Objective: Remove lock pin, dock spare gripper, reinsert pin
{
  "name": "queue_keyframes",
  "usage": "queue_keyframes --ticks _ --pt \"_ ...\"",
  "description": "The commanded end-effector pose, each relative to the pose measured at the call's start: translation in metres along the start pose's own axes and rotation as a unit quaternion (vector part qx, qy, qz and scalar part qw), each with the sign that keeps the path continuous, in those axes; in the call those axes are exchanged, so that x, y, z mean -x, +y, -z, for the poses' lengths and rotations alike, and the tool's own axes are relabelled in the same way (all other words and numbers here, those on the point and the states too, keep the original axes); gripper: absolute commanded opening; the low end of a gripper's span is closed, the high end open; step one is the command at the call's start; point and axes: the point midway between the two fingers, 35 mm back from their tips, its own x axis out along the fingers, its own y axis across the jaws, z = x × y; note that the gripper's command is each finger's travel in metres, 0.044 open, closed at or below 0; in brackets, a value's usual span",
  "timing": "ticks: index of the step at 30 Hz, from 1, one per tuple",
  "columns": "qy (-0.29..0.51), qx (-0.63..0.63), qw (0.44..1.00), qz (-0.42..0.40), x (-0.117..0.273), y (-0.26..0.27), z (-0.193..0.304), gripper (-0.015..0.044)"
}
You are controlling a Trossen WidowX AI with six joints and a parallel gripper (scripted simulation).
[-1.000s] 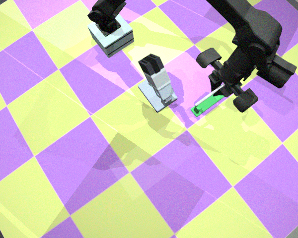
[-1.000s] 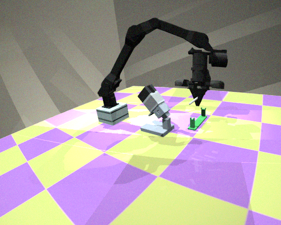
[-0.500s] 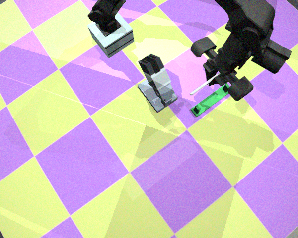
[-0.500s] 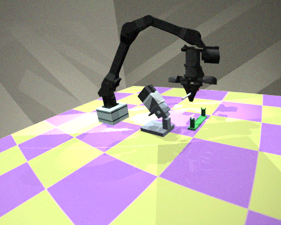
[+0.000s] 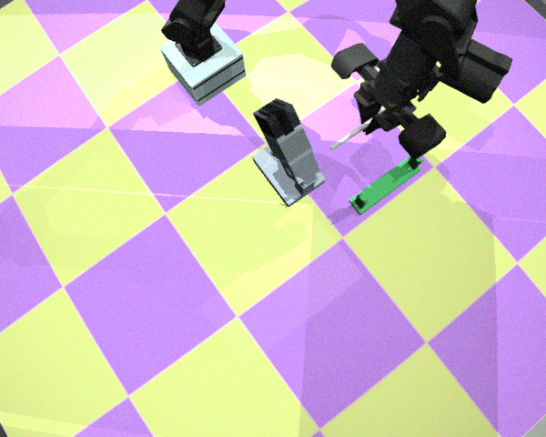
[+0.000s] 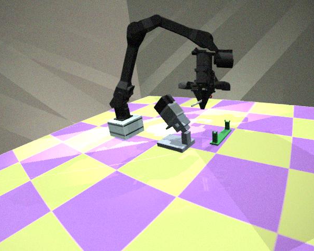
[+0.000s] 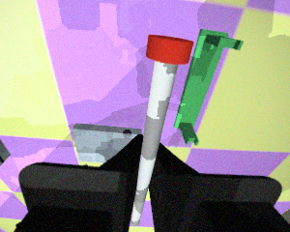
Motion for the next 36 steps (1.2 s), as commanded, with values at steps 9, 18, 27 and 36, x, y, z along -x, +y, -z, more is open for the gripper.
queue_keyframes --ticks 9,18,27,36 --pt "-0.001 -0.002 1.000 -0.004 -0.004 0.022 0.001 0.0000" --pt "-0.002 -0.003 1.000 -0.003 -0.045 0.022 -0.010 0.0000" --pt "-0.003 -0.004 1.000 0.000 -0.051 0.023 -0.010 0.0000" --pt "-0.003 -0.005 1.000 0.003 -0.050 0.023 -0.003 0.0000"
